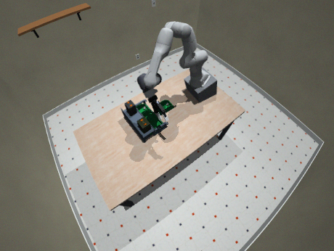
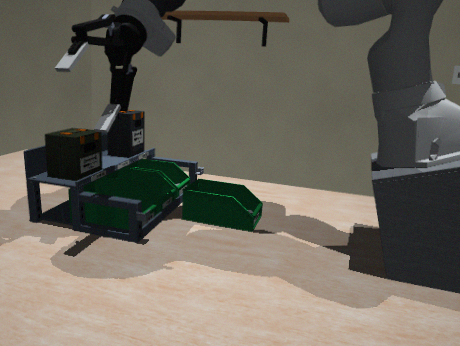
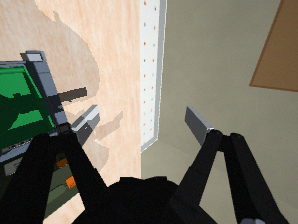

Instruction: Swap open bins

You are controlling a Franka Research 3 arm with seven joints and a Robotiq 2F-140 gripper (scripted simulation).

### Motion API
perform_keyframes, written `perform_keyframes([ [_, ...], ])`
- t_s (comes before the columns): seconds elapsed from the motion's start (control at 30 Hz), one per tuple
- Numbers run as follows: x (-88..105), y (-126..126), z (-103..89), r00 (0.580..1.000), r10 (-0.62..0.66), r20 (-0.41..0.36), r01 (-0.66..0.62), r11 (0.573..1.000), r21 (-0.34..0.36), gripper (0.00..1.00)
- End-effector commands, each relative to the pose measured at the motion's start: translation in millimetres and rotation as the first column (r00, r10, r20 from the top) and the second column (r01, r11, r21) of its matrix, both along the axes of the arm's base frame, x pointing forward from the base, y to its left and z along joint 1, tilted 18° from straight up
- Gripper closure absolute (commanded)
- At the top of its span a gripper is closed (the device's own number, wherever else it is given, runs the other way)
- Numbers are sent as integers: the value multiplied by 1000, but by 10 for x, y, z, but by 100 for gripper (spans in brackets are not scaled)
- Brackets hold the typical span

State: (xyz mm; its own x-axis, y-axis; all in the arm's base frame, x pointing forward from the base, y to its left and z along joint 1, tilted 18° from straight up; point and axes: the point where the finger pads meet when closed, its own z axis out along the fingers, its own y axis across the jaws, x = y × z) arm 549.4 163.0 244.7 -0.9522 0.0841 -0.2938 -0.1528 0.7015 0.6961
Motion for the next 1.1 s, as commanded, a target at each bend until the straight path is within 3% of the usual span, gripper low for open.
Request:
perform_keyframes([
  [0.0, 7, -45, -34, 1000, -13, -1, 13, 1000, -13, 0],
  [1.07, -112, -255, -299, 999, -37, -8, 36, 995, -88, 0],
])
